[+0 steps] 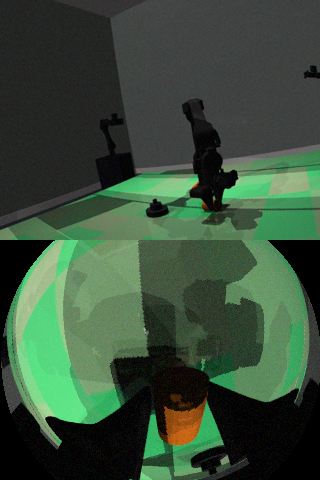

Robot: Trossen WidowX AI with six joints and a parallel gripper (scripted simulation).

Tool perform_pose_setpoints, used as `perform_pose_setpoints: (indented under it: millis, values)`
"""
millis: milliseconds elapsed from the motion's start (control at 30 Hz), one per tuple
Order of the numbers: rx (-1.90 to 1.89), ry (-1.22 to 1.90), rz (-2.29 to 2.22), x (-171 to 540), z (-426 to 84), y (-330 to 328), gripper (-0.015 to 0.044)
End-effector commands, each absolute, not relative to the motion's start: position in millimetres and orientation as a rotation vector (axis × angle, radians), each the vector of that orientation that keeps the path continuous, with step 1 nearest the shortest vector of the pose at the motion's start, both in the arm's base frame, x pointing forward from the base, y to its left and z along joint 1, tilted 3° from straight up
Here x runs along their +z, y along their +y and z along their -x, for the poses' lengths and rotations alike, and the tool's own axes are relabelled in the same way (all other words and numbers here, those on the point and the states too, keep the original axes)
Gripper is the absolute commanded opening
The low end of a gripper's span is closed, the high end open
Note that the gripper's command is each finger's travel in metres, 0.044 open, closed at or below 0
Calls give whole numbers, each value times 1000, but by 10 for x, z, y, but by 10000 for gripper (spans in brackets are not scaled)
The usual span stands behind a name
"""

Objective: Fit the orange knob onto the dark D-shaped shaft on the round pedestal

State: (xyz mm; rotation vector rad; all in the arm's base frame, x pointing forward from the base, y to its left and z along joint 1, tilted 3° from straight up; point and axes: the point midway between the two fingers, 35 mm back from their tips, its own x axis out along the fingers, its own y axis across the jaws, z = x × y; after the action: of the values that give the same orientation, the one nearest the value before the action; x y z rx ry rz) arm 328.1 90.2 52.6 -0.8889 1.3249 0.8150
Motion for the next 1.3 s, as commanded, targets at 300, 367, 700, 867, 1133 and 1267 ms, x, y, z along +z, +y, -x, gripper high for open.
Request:
perform_pose_setpoints:
  millis: [300, 367, 700, 867, 1133, 1267]
  values:
    - [825, 1307, 880, 531, -3279, 898, 180]
    - [833, 1283, 865, 543, -3271, 884, 180]
    - [887, 1132, 774, 604, -3227, 798, 180]
    - [911, 1060, 732, 626, -3205, 756, 180]
    - [946, 948, 665, 653, -3169, 686, 180]
    - [961, 892, 632, 662, -3150, 650, 180]
